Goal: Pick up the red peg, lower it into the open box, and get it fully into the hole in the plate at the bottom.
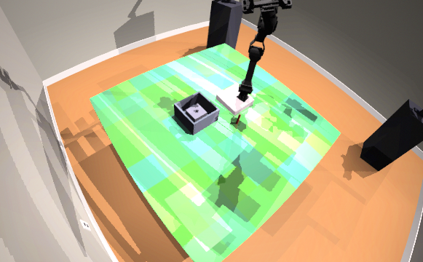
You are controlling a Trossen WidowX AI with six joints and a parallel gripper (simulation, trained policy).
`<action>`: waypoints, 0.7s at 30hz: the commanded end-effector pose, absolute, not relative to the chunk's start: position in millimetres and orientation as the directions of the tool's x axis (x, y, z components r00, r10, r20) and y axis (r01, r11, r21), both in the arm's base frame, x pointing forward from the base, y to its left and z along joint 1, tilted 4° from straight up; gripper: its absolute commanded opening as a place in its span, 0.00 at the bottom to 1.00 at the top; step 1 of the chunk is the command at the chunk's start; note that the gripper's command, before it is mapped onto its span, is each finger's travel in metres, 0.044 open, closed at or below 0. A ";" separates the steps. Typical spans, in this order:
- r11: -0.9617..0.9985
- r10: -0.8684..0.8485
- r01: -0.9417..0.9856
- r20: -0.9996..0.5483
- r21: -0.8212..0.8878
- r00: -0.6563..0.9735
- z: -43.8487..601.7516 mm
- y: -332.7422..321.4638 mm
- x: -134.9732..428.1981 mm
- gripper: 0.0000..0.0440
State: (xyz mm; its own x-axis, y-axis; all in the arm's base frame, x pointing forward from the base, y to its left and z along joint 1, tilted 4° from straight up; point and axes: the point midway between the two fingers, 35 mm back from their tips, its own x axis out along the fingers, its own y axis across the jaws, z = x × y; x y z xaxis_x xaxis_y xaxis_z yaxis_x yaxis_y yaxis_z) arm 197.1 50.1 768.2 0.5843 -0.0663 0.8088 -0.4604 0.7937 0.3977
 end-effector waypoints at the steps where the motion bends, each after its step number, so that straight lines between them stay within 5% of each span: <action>1: 0.800 -0.063 -0.447 0.798 0.399 0.600 765.0 50.5 201.1 0.96; 21: 0.892 -0.023 -0.097 0.257 0.442 0.966 605.1 56.0 327.3 1.00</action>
